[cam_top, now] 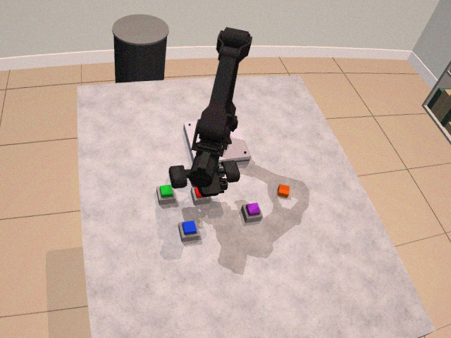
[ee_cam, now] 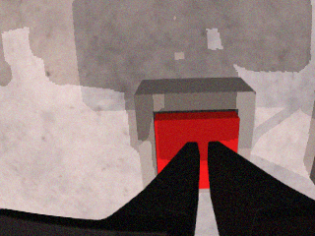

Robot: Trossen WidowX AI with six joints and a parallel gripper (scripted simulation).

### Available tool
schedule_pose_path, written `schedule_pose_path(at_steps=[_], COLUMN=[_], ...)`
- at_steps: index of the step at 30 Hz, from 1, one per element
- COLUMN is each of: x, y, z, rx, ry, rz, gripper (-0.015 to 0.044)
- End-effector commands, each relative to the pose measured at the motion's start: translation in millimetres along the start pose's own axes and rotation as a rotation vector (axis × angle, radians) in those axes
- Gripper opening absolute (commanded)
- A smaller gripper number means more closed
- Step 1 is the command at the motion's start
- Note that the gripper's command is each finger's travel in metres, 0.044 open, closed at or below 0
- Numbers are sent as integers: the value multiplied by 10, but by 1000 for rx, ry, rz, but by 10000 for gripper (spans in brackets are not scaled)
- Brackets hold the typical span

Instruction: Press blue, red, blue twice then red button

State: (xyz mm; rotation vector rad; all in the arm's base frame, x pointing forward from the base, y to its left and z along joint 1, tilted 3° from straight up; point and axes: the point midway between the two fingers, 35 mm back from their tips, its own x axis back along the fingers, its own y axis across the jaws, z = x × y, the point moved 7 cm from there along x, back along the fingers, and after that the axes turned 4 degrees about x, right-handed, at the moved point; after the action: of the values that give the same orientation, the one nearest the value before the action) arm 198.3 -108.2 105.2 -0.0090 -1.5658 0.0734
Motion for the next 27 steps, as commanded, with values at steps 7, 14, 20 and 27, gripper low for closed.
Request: schedule_pose_path(at_steps=[7, 14, 20, 27], x=[-30, -30, 316, 752], y=[12, 12, 9, -2], z=[15, 15, 13, -5], rx=[3, 3, 3, 3], ry=[4, 4, 4, 4], rz=[-7, -7, -7, -7], gripper=[20, 20, 20, 20])
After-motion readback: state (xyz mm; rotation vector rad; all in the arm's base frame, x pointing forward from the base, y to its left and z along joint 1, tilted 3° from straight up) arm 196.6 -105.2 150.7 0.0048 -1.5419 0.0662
